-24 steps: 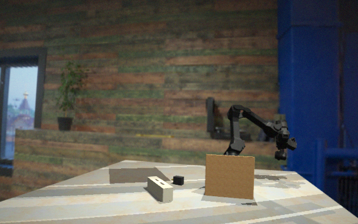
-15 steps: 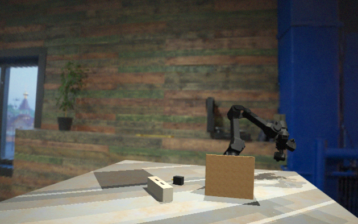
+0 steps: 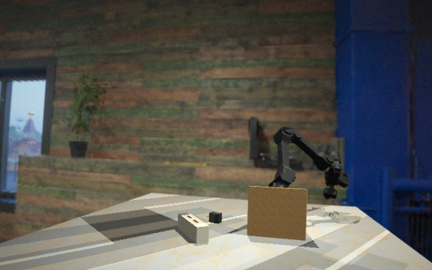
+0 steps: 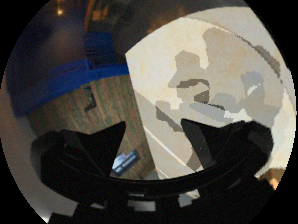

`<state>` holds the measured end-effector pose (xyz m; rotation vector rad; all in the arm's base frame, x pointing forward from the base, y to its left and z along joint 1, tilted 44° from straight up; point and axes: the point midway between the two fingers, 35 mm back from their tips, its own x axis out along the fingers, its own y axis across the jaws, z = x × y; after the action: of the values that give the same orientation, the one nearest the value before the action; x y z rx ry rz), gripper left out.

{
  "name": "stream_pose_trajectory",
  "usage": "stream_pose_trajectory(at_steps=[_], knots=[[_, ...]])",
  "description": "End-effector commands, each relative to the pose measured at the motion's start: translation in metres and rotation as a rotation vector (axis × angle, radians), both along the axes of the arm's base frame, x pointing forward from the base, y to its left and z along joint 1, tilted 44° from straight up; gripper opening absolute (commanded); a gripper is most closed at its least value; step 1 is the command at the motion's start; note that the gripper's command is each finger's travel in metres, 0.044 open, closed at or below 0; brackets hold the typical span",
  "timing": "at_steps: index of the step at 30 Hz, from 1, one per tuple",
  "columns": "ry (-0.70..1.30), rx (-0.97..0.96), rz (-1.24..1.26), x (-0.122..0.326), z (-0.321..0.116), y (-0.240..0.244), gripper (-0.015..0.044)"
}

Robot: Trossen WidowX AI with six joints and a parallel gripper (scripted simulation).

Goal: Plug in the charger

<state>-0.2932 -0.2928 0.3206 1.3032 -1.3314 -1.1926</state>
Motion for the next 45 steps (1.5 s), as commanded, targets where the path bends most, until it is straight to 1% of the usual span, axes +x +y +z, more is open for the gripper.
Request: stream_pose_trajectory(at_steps=[1, 24, 45], knots=[[0.029, 0.004, 0.022, 0.011, 0.001, -0.013, 0.044], [0.18, 0.012, 0.167, 0.088, 0.007, -0.078, 0.044], [0.32, 0.004, 0.3, 0.17, 0.011, -0.118, 0.044]])
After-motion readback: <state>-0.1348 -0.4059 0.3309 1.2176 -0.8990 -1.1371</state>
